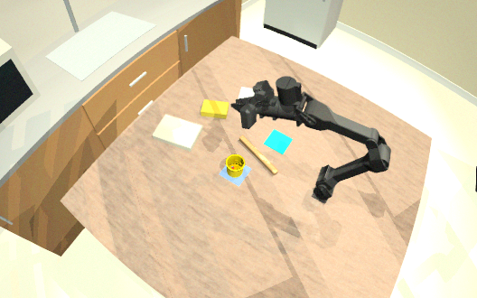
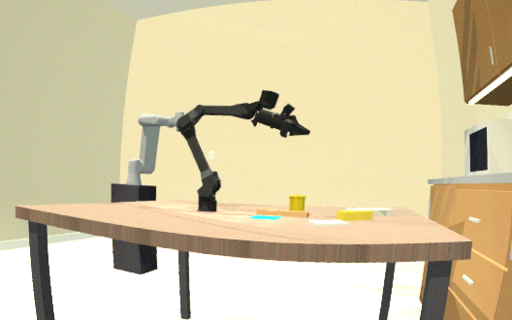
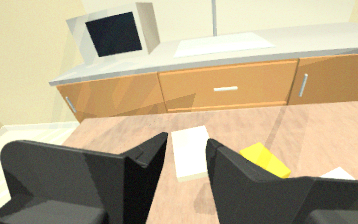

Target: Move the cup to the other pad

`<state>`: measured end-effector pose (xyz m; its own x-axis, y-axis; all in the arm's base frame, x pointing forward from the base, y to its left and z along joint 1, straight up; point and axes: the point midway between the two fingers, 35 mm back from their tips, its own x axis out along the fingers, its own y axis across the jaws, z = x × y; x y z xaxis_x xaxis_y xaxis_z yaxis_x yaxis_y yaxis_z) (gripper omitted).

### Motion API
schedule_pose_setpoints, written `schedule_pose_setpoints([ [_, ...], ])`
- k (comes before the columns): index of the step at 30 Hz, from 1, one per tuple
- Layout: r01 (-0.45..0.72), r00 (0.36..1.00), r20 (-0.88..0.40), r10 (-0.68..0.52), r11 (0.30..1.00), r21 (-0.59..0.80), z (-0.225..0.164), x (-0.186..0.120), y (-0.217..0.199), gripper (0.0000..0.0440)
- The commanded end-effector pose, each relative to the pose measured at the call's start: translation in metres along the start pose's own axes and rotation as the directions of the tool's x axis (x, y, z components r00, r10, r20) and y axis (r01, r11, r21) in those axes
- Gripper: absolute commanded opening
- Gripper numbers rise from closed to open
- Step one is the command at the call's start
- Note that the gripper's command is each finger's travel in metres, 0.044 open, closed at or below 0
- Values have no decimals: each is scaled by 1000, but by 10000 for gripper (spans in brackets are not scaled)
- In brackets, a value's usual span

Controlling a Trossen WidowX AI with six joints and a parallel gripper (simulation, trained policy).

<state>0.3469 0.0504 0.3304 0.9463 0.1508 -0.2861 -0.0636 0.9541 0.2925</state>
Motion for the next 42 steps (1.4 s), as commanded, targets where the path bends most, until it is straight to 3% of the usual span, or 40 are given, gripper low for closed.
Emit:
schedule_pose_setpoints([
  [1, -2, 998, -56, 5, 999, 54, 0, 5, 7, 134],
  [21, 98, 953, -301, -2, 948, 304, -9, 16, 34, 160],
  [42, 351, 833, -552, -45, 814, 462, -36, 25, 52, 157],
])
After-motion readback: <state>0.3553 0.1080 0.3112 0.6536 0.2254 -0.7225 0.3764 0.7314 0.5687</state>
